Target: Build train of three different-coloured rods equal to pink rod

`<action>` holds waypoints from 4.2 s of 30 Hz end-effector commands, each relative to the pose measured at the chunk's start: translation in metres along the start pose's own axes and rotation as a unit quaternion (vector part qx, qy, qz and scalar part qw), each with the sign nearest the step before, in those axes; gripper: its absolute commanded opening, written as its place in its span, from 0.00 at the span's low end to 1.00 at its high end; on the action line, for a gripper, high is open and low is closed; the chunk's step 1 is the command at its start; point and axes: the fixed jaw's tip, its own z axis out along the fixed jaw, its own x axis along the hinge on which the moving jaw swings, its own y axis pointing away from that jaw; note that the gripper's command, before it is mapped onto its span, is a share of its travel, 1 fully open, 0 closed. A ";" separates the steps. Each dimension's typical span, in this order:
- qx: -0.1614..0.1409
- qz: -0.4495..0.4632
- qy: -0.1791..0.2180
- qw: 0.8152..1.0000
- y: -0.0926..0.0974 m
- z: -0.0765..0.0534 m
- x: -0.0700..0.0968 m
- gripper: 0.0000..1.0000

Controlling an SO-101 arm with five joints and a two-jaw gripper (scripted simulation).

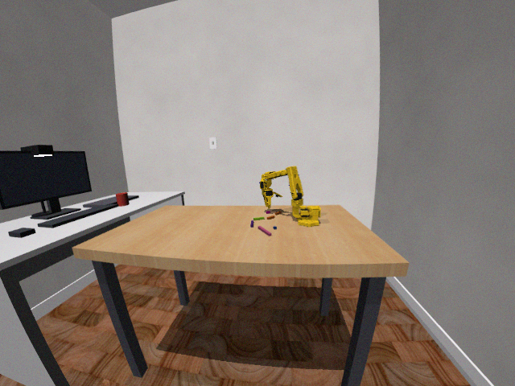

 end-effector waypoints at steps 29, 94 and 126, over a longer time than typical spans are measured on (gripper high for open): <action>-0.038 0.000 0.018 0.999 0.009 0.012 0.003 0.19; -0.038 0.000 0.018 0.999 0.008 0.013 0.003 0.03; -0.038 0.000 0.018 0.999 0.008 0.013 0.003 0.00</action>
